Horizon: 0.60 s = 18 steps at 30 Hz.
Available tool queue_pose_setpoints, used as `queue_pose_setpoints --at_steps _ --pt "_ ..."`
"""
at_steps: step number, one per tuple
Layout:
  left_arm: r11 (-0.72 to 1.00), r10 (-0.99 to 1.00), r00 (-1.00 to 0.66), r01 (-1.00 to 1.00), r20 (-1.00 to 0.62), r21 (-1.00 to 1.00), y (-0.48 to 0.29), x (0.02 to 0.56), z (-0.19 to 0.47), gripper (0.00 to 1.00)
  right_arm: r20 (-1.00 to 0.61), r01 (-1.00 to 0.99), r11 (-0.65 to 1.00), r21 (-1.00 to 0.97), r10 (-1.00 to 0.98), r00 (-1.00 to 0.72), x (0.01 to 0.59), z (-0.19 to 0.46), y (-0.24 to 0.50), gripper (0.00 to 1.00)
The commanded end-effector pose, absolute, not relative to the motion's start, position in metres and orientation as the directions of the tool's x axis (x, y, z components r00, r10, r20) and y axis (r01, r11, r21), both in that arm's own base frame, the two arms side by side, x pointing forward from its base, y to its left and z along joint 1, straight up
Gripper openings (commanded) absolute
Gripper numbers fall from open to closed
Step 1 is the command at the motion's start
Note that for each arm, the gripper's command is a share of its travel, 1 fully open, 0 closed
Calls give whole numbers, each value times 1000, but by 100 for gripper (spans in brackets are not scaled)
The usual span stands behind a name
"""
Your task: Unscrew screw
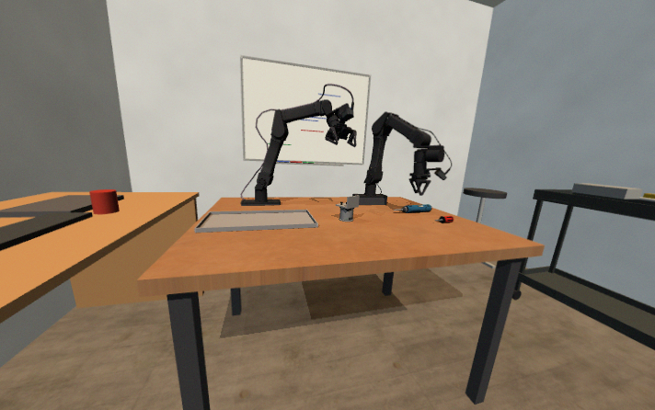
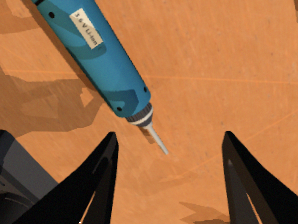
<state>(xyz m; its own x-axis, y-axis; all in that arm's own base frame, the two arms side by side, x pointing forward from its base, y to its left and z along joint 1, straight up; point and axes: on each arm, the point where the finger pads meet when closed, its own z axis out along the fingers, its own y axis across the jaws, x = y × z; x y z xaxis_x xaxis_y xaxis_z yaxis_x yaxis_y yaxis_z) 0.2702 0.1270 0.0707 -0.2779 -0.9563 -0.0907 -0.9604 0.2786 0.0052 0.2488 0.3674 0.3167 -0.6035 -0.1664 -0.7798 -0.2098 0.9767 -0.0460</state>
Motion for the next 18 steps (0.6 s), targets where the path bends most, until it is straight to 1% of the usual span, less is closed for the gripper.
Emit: queue_pose_setpoints --at_steps 1,3,5,6,14,17,18 --pt "200 -977 -198 -980 -80 -19 137 269 62 65 -786 -208 977 -37 -157 -599 249 322 366 100" --pt "206 -973 -197 -976 -120 -73 141 280 81 65 -786 -208 977 -37 -157 -599 249 322 366 100" --pt "206 -973 -197 -976 -120 -73 141 280 81 65 -786 -208 977 -37 -157 -599 249 322 366 100" --pt "172 -982 -167 -984 -92 -45 141 266 69 65 -786 -208 977 -37 -157 -599 249 322 366 100" --pt "-62 -998 63 -998 -27 -32 166 229 48 65 -786 -208 977 -37 -157 -599 249 322 366 100" --pt "-150 -989 150 -989 14 7 173 212 31 65 -786 -208 977 -37 -157 -599 249 322 366 100" --pt "-150 -989 150 -989 11 2 173 213 32 65 -786 -208 977 -37 -157 -599 249 322 366 100"
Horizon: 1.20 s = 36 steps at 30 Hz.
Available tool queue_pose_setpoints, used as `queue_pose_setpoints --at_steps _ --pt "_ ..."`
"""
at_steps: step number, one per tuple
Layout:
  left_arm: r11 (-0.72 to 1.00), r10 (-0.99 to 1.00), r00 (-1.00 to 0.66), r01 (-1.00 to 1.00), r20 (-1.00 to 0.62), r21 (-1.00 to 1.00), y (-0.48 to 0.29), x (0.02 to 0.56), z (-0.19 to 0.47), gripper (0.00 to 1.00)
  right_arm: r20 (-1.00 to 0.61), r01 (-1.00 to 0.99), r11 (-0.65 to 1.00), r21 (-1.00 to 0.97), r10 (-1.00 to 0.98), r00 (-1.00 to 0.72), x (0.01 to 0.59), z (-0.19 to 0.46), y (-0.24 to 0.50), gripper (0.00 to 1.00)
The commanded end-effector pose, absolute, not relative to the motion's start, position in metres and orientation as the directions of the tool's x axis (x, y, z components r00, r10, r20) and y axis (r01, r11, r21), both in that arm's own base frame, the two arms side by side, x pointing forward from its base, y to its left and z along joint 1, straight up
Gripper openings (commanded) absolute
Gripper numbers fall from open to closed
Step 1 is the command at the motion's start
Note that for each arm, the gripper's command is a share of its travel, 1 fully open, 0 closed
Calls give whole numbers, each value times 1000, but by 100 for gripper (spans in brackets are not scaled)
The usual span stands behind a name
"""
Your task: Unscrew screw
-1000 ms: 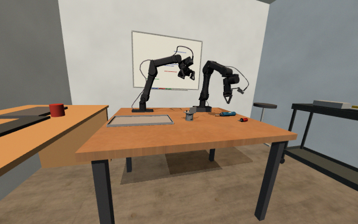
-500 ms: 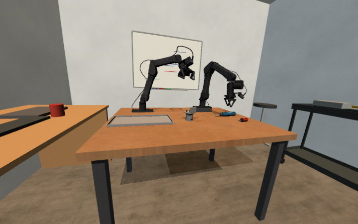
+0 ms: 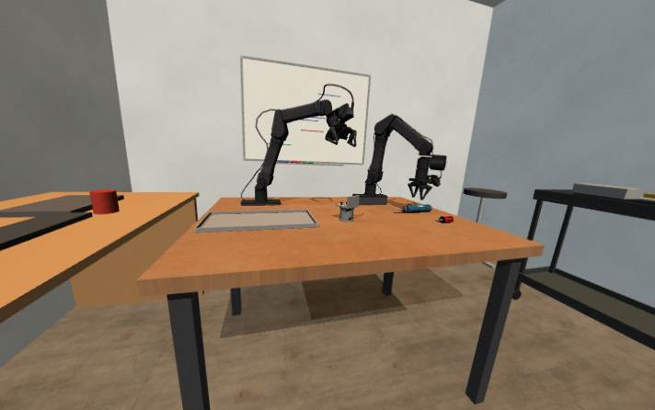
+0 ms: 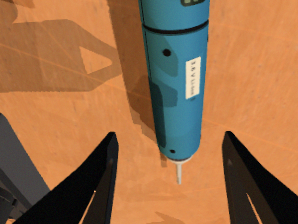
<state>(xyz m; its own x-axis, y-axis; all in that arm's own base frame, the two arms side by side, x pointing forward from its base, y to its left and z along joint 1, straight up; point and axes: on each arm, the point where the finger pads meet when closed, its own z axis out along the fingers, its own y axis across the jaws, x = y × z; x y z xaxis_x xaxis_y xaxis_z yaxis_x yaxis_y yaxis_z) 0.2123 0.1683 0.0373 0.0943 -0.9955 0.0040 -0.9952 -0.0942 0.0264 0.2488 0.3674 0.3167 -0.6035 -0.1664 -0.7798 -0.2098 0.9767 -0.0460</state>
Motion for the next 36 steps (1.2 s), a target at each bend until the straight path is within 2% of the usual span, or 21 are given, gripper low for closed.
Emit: queue_pose_setpoints --at_steps 1,21,22,36 --pt "-149 -989 149 -988 -6 -26 177 218 40 65 -786 -208 977 -37 -157 -599 249 322 366 100" --pt "-126 -991 129 -990 -37 -67 181 231 51 65 -786 -208 977 -37 -157 -599 249 322 366 100" --pt "-126 -991 129 -990 -37 -67 181 231 51 65 -783 -206 977 -50 -166 -599 249 321 363 93" --pt "-126 -991 129 -990 -37 -67 181 231 51 65 -786 -209 977 -33 -154 -599 249 322 366 93"
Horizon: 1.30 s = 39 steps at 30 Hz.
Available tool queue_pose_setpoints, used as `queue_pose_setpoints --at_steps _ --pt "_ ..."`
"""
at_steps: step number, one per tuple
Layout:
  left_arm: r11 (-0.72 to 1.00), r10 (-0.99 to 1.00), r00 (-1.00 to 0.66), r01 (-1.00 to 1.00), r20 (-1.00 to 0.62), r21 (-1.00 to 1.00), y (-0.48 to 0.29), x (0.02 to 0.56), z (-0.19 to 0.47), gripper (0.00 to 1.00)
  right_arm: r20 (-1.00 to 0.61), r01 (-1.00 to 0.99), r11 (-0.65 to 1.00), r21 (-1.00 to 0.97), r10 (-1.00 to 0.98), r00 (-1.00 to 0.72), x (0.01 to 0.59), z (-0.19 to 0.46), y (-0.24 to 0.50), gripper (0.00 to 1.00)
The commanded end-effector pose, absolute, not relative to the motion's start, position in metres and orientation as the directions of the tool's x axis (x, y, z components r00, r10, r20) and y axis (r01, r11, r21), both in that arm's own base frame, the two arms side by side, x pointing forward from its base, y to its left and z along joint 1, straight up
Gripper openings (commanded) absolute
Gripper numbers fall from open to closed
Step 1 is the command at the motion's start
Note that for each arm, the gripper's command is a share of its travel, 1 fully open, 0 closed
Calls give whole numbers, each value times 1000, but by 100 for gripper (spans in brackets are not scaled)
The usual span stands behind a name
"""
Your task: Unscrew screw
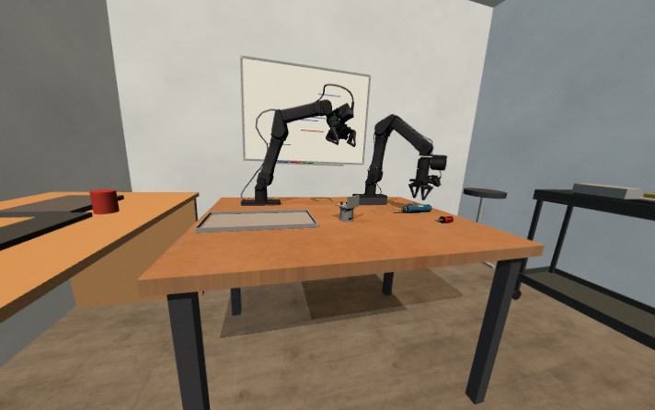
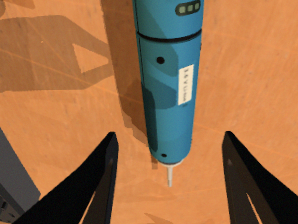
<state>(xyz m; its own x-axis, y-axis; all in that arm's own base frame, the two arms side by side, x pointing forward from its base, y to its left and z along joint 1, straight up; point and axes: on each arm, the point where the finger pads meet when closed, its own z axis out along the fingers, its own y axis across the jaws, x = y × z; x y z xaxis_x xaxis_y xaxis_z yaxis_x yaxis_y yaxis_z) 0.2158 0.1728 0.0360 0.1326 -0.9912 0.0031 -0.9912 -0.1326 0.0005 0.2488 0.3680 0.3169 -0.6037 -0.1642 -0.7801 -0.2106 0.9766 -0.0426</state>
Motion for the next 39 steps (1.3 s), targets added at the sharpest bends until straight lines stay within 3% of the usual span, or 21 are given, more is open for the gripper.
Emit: queue_pose_setpoints --at_steps 1,2,3,39 --pt "-126 -991 129 -990 -37 -67 181 231 51 65 -786 -209 977 -33 -154 -599 249 322 366 93" --pt "-126 -991 129 -990 -37 -67 181 231 51 65 -786 -209 977 -33 -154 -599 249 322 366 93" --pt "-126 -991 129 -990 -37 -67 181 231 51 65 -786 -209 977 -33 -154 -599 249 322 366 86" --pt "-126 -991 129 -990 -37 -67 181 231 51 65 -756 -319 946 59 -166 -633 277 288 374 86"
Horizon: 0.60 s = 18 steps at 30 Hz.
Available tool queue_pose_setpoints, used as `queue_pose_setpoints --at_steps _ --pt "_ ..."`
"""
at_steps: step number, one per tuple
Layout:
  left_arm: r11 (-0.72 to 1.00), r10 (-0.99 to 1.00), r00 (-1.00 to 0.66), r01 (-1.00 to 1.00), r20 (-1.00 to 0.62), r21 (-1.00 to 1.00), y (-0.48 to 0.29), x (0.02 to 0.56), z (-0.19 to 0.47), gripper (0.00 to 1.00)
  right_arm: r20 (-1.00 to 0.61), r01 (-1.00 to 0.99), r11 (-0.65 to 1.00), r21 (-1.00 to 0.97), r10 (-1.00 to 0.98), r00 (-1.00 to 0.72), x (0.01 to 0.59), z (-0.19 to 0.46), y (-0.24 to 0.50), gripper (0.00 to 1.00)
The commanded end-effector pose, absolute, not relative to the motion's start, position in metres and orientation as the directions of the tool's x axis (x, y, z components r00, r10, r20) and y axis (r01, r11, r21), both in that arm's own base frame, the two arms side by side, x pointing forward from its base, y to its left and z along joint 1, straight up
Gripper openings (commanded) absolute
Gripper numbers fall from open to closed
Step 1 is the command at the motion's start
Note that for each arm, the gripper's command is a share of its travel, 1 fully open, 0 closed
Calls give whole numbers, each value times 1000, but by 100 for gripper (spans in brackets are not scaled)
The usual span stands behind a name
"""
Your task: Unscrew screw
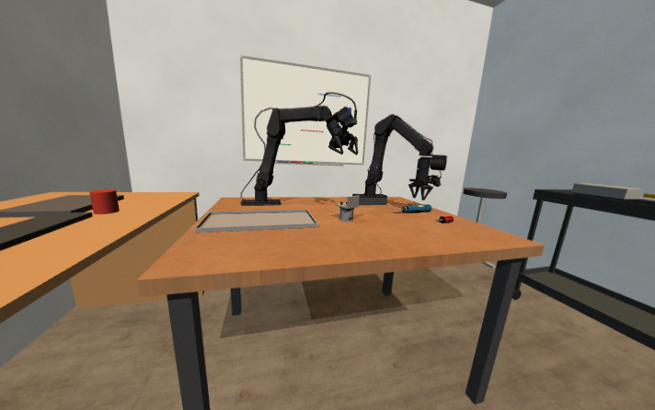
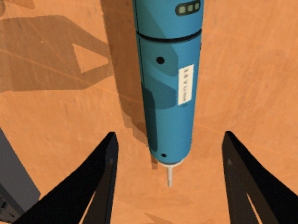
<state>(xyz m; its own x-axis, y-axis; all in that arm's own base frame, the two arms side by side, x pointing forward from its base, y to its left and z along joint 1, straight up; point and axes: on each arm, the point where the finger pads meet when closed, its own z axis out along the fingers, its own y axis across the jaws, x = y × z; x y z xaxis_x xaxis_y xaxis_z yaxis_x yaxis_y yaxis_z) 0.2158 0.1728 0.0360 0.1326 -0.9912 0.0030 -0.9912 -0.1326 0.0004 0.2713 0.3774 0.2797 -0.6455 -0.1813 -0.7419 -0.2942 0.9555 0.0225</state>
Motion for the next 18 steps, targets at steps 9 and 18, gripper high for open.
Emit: queue_pose_setpoints --at_steps 9,18 --pt "-126 -991 129 -990 -37 -67 181 231 51 65 -754 -390 915 107 -181 -631 292 269 378 86" --pt "-126 -991 129 -990 -37 -67 181 231 51 65 -762 -425 897 124 -189 -620 297 262 377 86"
